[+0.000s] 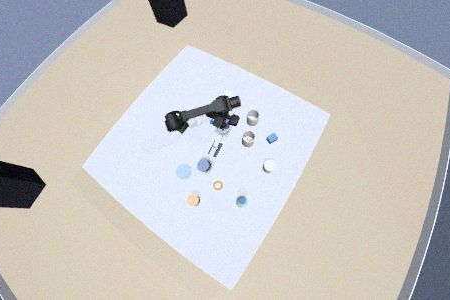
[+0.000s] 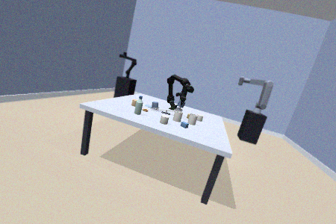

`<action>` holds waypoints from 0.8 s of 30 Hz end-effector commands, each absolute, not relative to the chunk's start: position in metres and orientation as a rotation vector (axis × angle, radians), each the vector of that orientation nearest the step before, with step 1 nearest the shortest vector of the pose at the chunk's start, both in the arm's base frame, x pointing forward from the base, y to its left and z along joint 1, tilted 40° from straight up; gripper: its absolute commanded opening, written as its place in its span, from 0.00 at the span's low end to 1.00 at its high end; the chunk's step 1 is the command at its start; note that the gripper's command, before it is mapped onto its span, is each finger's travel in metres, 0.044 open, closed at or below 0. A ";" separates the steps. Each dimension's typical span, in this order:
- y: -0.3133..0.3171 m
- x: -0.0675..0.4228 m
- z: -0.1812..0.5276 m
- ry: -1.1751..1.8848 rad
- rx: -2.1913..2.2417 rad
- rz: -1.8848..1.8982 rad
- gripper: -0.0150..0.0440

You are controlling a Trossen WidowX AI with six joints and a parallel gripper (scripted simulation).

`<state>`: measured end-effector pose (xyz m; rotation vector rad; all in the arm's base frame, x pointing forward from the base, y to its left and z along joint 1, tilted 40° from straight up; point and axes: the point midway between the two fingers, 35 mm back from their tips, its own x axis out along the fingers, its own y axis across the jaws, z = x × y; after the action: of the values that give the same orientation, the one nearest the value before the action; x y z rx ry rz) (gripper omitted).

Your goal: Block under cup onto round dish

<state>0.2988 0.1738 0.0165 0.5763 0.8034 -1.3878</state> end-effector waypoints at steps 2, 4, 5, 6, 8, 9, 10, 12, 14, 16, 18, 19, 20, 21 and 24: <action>0.181 0.299 0.023 0.806 0.586 -1.381 0.25; 0.183 0.299 0.026 0.807 0.586 -1.380 0.25; 0.183 0.298 0.027 0.807 0.586 -1.380 0.25; 0.184 0.298 0.028 0.807 0.586 -1.379 0.25; 0.186 0.298 0.030 0.808 0.586 -1.378 0.25; 0.186 0.298 0.031 0.808 0.586 -1.377 0.25; 0.187 0.298 0.032 0.808 0.585 -1.377 0.25; 0.188 0.297 0.034 0.809 0.585 -1.376 0.25; 0.190 0.297 0.036 0.809 0.585 -1.375 0.25; 0.191 0.297 0.038 0.810 0.584 -1.374 0.25; 0.193 0.296 0.041 0.811 0.584 -1.373 0.25; 0.194 0.296 0.042 0.811 0.584 -1.372 0.25; 0.194 0.296 0.043 0.811 0.584 -1.372 0.25; 0.195 0.296 0.044 0.811 0.584 -1.371 0.25; 0.197 0.295 0.047 0.812 0.583 -1.370 0.25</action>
<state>0.2957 0.1913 0.0420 0.5725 0.8095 -1.3771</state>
